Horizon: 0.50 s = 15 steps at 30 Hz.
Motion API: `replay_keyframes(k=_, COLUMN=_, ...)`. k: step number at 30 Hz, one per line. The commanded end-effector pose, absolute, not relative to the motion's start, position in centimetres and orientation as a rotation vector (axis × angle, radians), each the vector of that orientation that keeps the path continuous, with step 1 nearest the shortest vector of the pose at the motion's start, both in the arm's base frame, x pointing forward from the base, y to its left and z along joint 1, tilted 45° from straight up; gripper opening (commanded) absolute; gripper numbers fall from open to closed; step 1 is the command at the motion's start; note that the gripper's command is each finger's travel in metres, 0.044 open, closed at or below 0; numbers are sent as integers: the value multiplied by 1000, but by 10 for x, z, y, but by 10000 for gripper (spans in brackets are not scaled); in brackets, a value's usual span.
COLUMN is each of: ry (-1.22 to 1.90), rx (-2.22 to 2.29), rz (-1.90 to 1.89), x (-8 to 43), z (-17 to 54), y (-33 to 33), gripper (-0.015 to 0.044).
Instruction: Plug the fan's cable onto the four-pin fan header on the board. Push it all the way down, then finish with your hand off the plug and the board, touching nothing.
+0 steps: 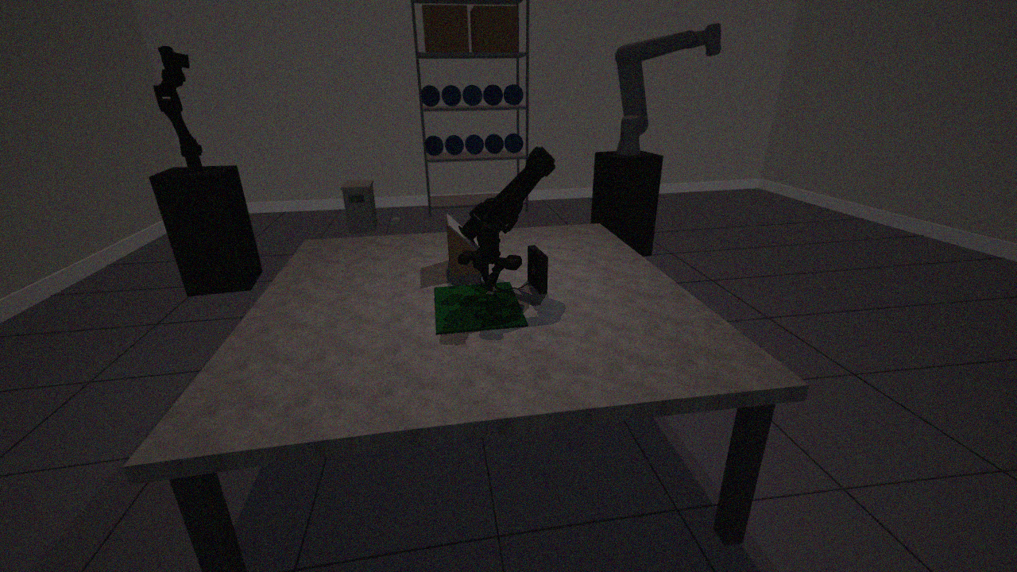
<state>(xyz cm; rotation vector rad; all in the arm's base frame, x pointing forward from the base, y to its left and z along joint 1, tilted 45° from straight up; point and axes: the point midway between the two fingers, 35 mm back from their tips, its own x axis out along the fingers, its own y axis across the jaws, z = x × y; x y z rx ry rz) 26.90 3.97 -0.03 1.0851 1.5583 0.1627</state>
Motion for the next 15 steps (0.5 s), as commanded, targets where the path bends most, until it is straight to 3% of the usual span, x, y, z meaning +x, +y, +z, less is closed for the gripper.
replay_keyframes(k=1, ry=1558, rx=1093, rz=165, x=270, z=-2, y=43, gripper=0)
replay_keyframes(k=6, ry=1558, rx=1093, rz=165, x=270, z=-5, y=46, gripper=0)
replay_keyframes(k=15, ry=1558, rx=1086, rz=163, x=269, z=-3, y=42, gripper=236)
